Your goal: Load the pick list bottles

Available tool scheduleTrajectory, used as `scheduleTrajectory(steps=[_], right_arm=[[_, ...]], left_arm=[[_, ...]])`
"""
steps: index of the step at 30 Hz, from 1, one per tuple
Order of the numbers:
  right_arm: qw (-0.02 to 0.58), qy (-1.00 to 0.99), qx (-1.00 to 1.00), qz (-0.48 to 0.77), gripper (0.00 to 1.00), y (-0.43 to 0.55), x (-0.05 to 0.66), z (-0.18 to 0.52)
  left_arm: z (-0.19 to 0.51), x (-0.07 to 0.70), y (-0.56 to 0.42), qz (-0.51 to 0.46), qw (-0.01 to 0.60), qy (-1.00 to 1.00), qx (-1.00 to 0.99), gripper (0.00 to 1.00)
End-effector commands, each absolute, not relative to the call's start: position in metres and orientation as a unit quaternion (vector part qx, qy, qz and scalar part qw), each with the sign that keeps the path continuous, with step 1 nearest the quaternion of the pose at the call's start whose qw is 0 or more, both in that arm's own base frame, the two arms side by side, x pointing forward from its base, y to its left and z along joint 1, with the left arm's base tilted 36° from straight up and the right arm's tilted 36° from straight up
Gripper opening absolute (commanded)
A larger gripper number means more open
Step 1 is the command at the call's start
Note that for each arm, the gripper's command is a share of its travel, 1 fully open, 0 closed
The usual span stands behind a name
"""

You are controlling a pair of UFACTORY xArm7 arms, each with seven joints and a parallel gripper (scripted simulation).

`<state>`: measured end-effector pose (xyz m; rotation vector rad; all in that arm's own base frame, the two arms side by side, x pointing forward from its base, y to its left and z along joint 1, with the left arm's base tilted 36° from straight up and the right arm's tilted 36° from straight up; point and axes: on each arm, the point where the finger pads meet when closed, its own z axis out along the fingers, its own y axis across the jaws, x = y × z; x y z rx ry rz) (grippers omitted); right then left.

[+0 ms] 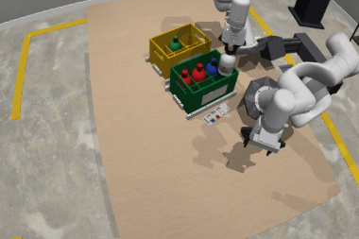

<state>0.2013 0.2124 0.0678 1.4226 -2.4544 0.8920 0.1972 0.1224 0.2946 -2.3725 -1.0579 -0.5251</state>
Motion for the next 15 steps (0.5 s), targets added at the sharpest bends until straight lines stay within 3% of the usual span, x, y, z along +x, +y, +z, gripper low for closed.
scheduleTrajectory(steps=[1, 15], right_arm=[[0.082, -0.823, 0.477, 0.298, 0.00, 0.2120, 0.2022, 0.0653], [0.082, -0.823, 0.477, 0.298, 0.00, 0.2052, 0.2040, 0.0556]], left_arm=[[0.2959, 0.1977, 0.1222, -0.194, 0.243, -0.387, -0.868, 1.00], [0.2959, 0.1977, 0.1222, -0.194, 0.243, -0.387, -0.868, 1.00]])
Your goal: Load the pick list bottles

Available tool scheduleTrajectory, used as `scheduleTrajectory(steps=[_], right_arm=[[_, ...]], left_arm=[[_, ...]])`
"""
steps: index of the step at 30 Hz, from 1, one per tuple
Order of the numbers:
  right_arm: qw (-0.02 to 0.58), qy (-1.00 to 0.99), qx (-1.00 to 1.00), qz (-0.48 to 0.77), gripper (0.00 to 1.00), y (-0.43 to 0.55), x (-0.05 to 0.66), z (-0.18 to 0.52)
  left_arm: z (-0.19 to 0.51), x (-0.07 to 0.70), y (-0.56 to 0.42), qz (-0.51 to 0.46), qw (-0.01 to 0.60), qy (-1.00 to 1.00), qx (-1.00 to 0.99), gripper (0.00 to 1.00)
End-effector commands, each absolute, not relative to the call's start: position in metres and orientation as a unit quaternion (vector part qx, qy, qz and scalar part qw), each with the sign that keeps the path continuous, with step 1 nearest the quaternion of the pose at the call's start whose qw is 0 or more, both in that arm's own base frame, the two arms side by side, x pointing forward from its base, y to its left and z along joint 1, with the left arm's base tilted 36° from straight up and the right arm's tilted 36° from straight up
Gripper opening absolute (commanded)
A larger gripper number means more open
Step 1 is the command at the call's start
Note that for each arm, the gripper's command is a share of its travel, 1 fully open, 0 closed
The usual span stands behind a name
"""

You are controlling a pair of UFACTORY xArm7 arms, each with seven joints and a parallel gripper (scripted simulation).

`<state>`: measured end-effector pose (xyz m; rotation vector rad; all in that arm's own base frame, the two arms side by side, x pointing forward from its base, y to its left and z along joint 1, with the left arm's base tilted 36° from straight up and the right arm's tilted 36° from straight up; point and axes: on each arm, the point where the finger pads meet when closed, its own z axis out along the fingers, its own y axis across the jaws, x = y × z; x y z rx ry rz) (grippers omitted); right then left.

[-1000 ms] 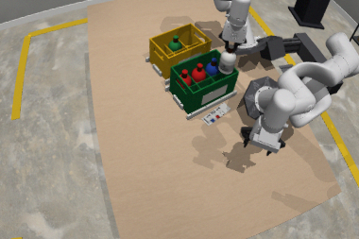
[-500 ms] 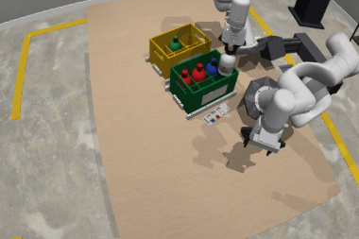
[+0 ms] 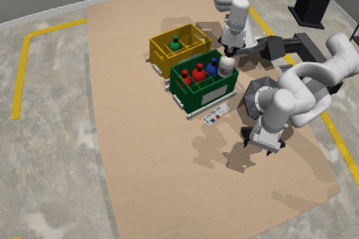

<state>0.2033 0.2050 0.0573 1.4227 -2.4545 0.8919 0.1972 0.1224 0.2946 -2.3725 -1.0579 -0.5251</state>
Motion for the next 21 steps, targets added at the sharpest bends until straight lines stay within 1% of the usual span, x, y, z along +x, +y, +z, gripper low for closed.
scheduleTrajectory(steps=[1, 21], right_arm=[[0.082, -0.823, 0.477, 0.298, 0.00, 0.205, 0.204, 0.055], [0.082, -0.823, 0.477, 0.298, 0.00, 0.194, 0.207, 0.040]], left_arm=[[0.296, 0.198, 0.122, -0.194, 0.243, -0.387, -0.868, 1.00], [0.296, 0.198, 0.122, -0.194, 0.243, -0.387, -0.868, 1.00]])
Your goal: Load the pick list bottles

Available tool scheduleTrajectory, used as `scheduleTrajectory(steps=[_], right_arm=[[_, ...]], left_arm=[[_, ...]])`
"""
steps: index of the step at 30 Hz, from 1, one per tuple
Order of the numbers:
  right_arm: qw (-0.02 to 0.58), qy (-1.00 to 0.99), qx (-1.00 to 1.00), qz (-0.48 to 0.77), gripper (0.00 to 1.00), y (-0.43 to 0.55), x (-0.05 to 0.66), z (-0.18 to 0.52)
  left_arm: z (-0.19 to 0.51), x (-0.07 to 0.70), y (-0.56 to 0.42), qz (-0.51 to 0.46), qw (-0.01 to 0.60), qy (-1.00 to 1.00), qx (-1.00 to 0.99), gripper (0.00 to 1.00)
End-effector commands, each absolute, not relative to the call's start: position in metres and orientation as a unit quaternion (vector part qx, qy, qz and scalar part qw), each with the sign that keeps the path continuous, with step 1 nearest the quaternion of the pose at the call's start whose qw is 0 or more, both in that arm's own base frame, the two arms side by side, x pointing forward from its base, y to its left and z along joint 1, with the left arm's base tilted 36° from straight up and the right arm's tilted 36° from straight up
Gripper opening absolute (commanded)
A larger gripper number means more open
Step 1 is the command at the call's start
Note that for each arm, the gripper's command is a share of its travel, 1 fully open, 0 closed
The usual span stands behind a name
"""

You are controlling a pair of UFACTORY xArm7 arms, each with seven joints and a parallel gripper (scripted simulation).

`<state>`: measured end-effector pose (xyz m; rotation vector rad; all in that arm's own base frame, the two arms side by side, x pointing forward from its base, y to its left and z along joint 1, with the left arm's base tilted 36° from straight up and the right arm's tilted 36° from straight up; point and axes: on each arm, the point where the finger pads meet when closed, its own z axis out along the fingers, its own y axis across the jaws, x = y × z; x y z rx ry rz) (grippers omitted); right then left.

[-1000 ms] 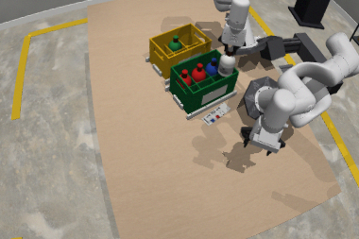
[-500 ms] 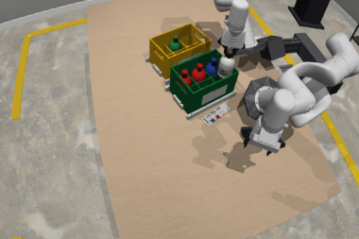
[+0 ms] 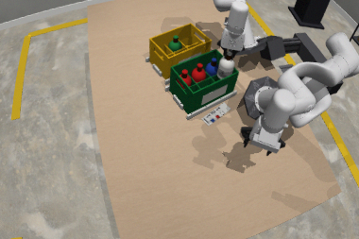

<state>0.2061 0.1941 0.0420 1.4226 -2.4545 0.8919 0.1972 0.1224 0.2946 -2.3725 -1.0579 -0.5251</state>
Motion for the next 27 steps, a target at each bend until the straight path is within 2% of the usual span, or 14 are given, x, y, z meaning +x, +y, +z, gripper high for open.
scheduleTrajectory(steps=[1, 27], right_arm=[[0.082, -0.823, 0.477, 0.298, 0.00, 0.194, 0.207, 0.039], [0.082, -0.823, 0.477, 0.298, 0.00, 0.181, 0.210, 0.022]], left_arm=[[0.296, 0.198, 0.122, -0.194, 0.243, -0.387, -0.868, 1.00], [0.296, 0.198, 0.122, -0.194, 0.243, -0.387, -0.868, 1.00]])
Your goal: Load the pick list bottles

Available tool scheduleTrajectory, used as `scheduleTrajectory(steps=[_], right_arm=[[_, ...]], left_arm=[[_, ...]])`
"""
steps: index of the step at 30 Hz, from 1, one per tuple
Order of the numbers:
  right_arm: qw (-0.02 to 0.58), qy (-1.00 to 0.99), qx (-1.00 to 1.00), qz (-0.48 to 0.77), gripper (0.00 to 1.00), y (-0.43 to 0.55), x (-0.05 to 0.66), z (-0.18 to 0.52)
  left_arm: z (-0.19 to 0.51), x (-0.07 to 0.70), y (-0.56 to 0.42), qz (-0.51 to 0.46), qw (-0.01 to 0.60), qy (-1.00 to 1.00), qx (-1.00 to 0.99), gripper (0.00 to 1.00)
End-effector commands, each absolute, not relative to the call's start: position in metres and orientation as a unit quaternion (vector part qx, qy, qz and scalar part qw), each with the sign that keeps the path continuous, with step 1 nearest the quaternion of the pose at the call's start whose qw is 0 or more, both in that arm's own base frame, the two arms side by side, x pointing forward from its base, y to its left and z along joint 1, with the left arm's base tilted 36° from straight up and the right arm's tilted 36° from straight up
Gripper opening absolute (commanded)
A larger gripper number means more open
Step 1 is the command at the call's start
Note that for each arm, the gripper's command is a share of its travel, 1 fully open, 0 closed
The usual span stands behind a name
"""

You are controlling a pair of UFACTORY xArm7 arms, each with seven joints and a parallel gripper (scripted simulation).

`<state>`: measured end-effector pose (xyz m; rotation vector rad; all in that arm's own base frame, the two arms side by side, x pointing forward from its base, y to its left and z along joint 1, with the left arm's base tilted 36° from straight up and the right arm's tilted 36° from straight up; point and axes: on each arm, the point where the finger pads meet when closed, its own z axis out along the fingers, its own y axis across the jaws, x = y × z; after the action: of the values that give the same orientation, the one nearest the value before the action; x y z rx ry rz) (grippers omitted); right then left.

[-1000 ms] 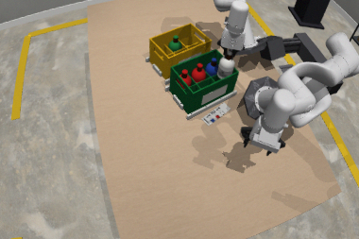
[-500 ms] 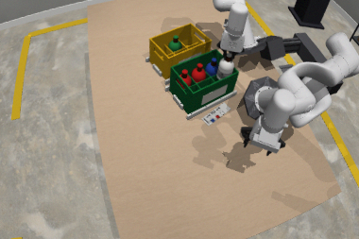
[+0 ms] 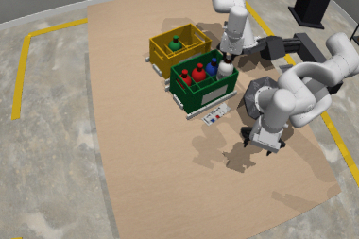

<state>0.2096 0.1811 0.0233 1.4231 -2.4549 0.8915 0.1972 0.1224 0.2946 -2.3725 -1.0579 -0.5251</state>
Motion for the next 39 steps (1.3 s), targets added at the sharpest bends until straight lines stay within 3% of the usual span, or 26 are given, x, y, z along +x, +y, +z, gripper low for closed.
scheduleTrajectory(steps=[1, 39], right_arm=[[0.082, -0.823, 0.477, 0.298, 0.00, 0.181, 0.210, 0.021], [0.082, -0.823, 0.477, 0.298, 0.00, 0.161, 0.215, -0.007]], left_arm=[[0.296, 0.198, 0.122, -0.194, 0.243, -0.387, -0.868, 1.00], [0.296, 0.198, 0.122, -0.194, 0.243, -0.387, -0.868, 1.00]])
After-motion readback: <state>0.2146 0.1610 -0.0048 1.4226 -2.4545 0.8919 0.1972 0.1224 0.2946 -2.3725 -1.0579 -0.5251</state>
